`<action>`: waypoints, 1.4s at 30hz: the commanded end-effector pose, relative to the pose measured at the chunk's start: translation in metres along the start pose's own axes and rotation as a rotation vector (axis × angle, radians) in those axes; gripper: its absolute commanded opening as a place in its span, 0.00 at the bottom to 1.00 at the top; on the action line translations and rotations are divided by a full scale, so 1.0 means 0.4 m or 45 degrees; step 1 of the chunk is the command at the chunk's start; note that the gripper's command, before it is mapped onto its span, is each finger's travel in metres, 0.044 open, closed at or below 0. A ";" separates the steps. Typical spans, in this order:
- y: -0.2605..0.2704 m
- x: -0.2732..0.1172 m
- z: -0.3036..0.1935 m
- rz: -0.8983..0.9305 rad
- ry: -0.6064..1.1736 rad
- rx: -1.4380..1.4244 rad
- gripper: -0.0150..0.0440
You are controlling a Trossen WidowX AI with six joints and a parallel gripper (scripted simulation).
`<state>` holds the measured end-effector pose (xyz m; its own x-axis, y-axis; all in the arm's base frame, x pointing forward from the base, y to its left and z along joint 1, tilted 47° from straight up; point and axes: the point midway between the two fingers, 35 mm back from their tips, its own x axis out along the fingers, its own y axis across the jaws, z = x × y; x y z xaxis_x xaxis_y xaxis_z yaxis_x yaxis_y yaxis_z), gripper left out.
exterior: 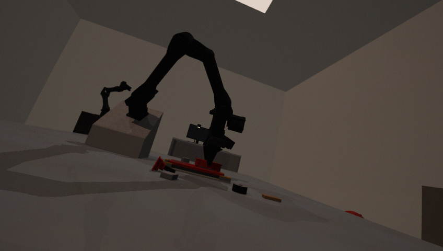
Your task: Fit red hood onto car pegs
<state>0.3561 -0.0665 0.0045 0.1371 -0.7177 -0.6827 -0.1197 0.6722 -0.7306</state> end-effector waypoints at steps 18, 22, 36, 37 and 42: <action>0.000 0.001 0.000 0.000 0.000 0.000 0.79; 0.000 0.001 0.000 0.000 0.000 0.000 0.97; 0.001 -0.178 0.001 0.005 0.003 0.000 1.00; 0.001 -0.178 0.001 0.005 0.003 0.000 1.00; 0.001 -0.178 0.001 0.005 0.003 0.000 1.00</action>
<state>0.3482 -0.0173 0.0502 0.1390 -0.7167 -0.6834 -0.1227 0.6723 -0.7300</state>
